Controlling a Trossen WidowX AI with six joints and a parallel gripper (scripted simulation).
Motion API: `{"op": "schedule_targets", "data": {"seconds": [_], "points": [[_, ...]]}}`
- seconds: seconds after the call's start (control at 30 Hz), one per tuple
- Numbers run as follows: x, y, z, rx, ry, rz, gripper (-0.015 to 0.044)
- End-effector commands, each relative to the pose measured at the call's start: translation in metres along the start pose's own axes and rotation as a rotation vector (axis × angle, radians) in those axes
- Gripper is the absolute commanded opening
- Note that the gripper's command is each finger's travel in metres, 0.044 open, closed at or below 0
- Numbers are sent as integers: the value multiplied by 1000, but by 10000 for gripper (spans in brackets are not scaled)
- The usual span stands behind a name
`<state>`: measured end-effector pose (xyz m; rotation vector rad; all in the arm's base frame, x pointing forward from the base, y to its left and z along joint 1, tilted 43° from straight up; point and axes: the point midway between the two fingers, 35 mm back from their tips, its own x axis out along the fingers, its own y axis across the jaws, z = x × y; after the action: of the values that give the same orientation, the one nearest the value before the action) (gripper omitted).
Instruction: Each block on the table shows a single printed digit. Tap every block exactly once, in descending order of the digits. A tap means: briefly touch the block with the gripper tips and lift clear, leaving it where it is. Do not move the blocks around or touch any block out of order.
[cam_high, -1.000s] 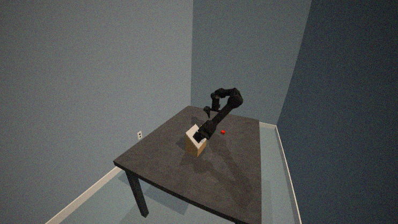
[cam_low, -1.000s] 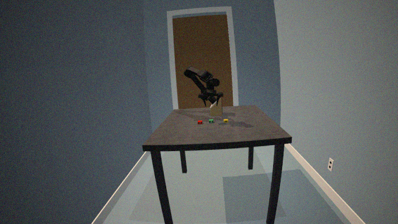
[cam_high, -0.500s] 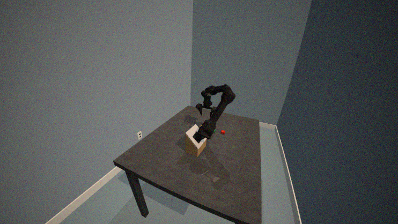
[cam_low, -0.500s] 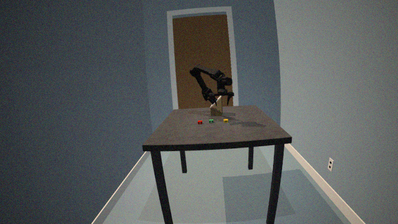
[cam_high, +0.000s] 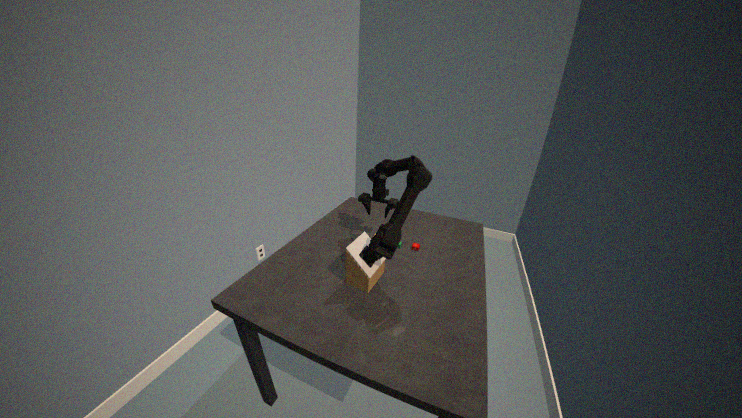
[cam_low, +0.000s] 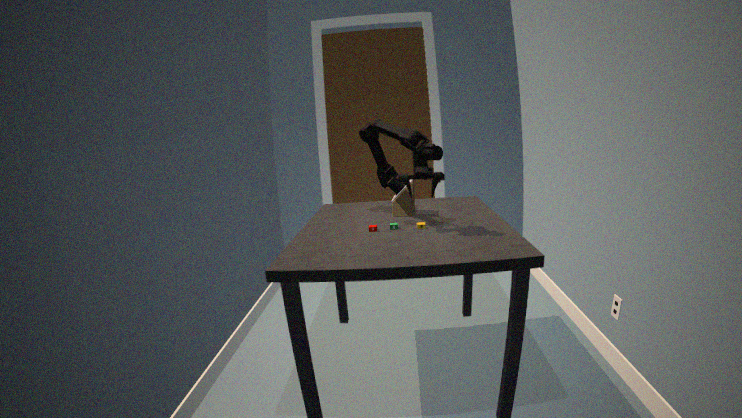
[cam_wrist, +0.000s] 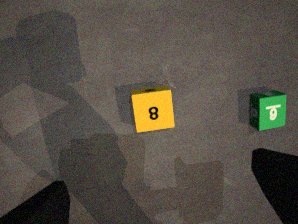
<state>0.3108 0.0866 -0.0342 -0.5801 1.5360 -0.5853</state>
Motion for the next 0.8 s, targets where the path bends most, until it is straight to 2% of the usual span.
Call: {"op": "schedule_targets", "data": {"seconds": [0.0, 0.27, 0.33, 0.47, 0.73, 0.77], "points": [[0, 0, 0, 5, 3, 3, 400], [0, 0, 0, 5, 3, 3, 400], [14, 1, 2, 5, 3, 4, 348], [78, 0, 0, 6, 3, 0, 242], [81, 0, 0, 6, 3, 0, 32], [81, 0, 0, 6, 3, 0, 20]]}}
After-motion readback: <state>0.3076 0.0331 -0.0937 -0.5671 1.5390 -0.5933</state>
